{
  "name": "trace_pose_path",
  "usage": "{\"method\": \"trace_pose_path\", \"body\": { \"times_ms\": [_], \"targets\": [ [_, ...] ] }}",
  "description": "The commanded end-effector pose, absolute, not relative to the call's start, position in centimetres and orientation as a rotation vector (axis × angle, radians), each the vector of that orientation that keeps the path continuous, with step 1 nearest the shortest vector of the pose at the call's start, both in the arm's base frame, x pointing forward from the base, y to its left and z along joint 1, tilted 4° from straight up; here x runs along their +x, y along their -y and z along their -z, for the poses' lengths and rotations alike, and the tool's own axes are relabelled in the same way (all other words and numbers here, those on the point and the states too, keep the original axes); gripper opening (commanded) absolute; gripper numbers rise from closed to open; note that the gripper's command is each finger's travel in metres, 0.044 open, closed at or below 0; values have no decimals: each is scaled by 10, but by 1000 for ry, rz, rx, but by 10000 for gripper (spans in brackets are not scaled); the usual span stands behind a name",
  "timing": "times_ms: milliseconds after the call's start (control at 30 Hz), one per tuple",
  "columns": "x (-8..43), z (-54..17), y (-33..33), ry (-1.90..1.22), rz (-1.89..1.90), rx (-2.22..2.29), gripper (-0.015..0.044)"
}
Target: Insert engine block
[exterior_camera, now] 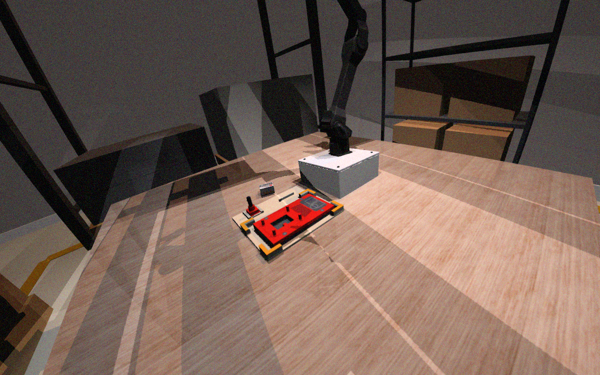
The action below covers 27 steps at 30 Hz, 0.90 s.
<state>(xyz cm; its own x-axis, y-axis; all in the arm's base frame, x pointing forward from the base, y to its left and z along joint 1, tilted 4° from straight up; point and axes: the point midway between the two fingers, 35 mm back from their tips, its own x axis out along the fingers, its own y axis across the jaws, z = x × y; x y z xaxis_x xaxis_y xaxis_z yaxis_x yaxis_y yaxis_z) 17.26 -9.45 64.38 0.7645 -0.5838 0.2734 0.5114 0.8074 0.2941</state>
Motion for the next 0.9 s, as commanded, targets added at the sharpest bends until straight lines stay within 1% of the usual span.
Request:
{"method": "trace_pose_path", "body": {
  "times_ms": [0,33,133,333,467,700,867],
  "targets": [
    [173,-644,94,365,600,208,426],
    [173,-643,95,363,599,210,440],
    [185,-635,96,345,590,251,440],
    [227,-604,102,276,570,404,440],
    [247,-583,103,216,563,417,440],
    [272,-557,105,163,558,521,440],
    [297,-526,106,108,564,669,440]
  ]
}}
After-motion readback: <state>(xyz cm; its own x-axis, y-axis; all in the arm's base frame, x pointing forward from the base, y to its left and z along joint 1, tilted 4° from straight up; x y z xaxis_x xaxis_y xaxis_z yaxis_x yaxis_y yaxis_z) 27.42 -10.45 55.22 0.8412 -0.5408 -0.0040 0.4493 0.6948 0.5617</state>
